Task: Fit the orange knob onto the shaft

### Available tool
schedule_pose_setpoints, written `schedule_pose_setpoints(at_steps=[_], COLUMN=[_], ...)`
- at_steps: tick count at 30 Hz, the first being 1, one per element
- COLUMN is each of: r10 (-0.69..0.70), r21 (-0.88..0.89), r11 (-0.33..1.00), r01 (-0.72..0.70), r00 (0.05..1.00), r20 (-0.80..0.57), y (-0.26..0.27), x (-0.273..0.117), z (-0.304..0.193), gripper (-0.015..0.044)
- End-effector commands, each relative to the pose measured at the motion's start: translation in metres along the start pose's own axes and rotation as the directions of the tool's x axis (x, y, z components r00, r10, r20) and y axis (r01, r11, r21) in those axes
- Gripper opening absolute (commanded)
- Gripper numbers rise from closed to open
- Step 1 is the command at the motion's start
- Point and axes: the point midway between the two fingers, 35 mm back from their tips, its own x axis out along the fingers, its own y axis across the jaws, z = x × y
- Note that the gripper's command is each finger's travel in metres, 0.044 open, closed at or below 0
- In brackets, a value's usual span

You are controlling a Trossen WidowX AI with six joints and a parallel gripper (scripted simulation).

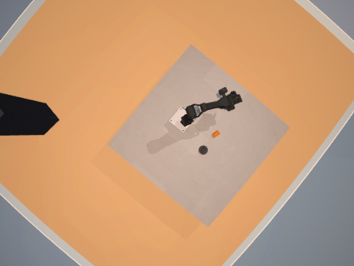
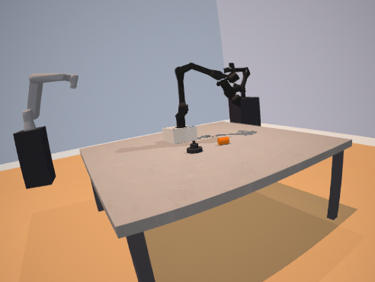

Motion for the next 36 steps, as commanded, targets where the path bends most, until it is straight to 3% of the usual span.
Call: schedule_pose_setpoints(at_steps=[1,8,14,36], r10=[-0.153,-0.310,-0.319,-0.312], r21=[-0.031,-0.116,-0.173,-0.176], r11=[0.988,0.950,0.948,0.950], r01=[0.151,0.288,0.268,0.258], r00=[0.985,0.905,0.808,0.797], r20=[-0.078,-0.291,-0.496,-0.517], y=[-0.074,-0.184,-0.253,-0.269], x=[-0.005,-0.028,-0.061,-0.037], z=[-0.017,-0.078,-0.153,-0.180], gripper=[0.0440,0.0440,0.0440,0.0440])
